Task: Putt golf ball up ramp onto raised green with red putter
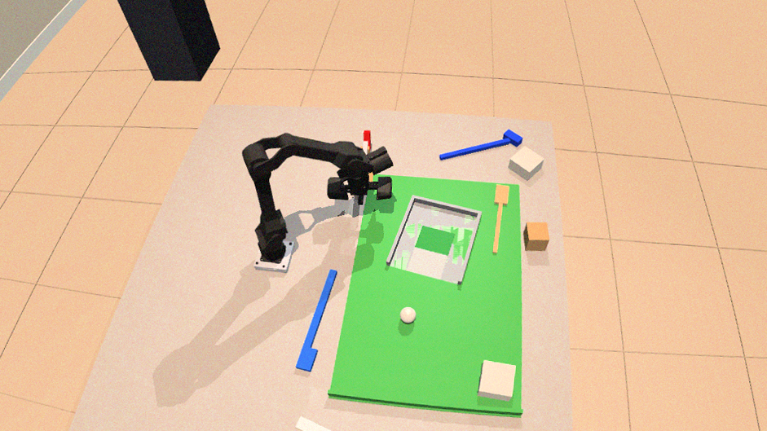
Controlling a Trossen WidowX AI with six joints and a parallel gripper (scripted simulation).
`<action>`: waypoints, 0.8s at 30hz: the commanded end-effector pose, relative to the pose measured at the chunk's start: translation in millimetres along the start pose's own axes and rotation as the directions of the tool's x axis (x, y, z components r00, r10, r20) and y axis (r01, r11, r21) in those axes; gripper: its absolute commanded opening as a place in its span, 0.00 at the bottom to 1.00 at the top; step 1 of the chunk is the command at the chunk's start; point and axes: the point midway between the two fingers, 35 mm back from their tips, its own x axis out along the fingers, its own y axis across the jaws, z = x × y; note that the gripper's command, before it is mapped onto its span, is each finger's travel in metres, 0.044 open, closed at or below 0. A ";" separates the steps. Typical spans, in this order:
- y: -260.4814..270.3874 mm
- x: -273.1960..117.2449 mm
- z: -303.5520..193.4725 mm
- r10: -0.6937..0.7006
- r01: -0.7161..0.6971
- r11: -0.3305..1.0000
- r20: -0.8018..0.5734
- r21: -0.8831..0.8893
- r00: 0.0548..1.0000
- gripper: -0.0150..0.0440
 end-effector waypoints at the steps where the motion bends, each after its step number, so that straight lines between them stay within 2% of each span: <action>1: 1.3 4.3 -2.6 0.003 -0.003 1.000 -0.007 0.005 1.000 1.00; 2: 1.3 4.3 -2.6 0.003 -0.003 1.000 -0.007 0.005 1.000 1.00; 17: 0.3 1.6 -0.6 0.001 -0.001 1.000 -0.001 0.000 1.000 0.33; 24: 0.1 0.8 -0.3 0.001 -0.001 1.000 -0.001 0.000 1.000 0.25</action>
